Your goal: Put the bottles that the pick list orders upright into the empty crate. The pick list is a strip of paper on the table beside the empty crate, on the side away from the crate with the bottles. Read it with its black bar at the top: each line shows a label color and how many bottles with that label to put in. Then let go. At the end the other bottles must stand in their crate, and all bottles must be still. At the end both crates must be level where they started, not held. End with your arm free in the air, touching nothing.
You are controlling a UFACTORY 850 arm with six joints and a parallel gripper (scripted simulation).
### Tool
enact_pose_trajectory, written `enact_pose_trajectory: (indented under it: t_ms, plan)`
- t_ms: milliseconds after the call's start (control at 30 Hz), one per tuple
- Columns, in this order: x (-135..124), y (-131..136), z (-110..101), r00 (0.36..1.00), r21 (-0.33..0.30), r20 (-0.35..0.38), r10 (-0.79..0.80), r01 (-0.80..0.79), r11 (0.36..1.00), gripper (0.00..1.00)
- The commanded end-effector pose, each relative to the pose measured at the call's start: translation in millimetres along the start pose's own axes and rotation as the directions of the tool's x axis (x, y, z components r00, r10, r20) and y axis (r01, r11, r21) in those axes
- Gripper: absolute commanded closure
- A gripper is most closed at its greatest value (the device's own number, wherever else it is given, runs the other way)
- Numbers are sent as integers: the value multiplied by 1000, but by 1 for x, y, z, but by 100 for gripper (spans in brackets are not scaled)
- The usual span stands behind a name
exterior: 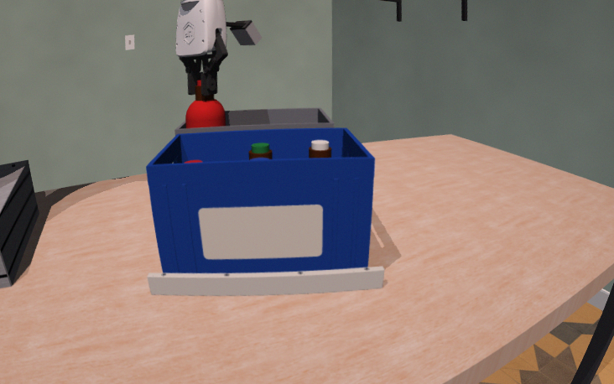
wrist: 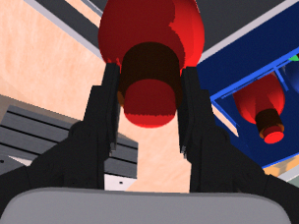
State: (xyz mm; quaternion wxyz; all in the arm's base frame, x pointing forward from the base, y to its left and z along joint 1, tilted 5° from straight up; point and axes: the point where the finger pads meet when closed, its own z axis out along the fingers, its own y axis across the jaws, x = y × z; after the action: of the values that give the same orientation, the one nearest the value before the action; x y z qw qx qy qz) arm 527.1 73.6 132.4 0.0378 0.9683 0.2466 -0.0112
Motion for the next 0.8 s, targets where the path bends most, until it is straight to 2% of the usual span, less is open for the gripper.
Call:
enact_pose_trajectory:
  t_ms: [0, 767]
  plan:
    - [1, 0, 3, 1000, -1, -2, 0, 0, 1000, 100]
    - [1, 0, 22, 1000, -1, -2, 0, 0, 1000, 100]
